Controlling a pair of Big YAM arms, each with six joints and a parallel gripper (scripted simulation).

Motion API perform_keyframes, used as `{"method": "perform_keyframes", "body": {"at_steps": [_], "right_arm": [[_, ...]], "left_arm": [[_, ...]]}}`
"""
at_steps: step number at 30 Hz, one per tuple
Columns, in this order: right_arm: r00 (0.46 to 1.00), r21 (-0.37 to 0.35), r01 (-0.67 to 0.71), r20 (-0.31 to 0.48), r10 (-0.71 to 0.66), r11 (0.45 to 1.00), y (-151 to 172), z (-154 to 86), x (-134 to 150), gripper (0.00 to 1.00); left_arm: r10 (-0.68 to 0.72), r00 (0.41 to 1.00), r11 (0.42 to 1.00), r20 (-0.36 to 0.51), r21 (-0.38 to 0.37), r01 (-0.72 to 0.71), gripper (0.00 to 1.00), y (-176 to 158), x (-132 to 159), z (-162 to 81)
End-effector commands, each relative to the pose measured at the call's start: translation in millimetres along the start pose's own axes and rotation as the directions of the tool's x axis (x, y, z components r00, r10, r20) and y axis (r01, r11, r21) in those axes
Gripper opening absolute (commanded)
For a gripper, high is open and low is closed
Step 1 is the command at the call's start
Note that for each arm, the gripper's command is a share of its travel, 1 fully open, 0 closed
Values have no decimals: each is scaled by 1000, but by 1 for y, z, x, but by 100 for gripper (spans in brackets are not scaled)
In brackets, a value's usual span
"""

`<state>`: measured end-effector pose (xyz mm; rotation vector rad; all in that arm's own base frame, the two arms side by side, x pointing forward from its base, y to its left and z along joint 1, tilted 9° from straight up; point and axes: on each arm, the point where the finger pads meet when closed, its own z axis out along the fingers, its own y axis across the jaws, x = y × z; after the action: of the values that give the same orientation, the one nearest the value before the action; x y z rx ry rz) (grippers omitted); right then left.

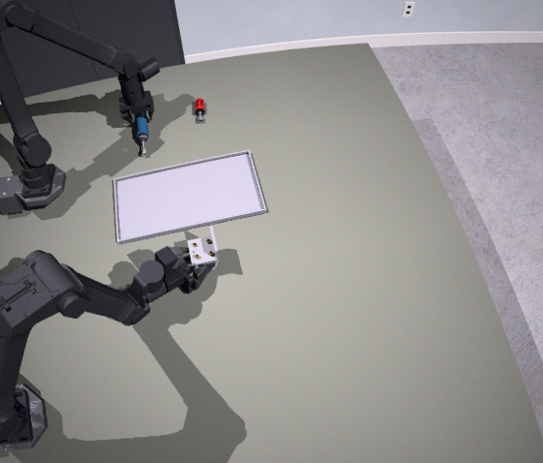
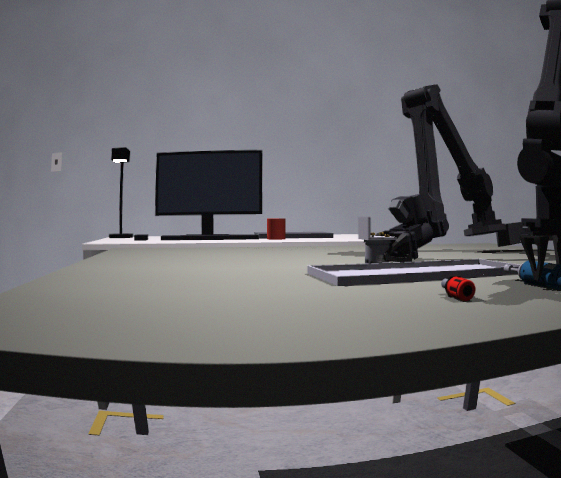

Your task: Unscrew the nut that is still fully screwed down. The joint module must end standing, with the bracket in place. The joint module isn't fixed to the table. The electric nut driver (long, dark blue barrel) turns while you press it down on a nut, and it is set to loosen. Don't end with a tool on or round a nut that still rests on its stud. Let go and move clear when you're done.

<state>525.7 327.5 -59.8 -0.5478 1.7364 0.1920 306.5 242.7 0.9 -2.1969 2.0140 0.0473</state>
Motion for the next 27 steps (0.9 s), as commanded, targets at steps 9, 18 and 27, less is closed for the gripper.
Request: {"method": "perform_keyframes", "body": {"at_steps": [9, 18, 27], "right_arm": [[999, 11, -1, -35, 1, 1000, -9, 0, 15, 59], [999, 11, -1, -35, 1, 1000, -9, 0, 15, 59], [999, 11, -1, -35, 1, 1000, -9, 0, 15, 59]], "left_arm": [[-1, 1000, 1000, 14, 23, 1, 65, -10, -7, -7], [2, 1000, 1000, 14, 23, -3, 65, -9, -8, -6], [2, 1000, 1000, 14, 23, -3, 65, -9, -8, -6]]}}
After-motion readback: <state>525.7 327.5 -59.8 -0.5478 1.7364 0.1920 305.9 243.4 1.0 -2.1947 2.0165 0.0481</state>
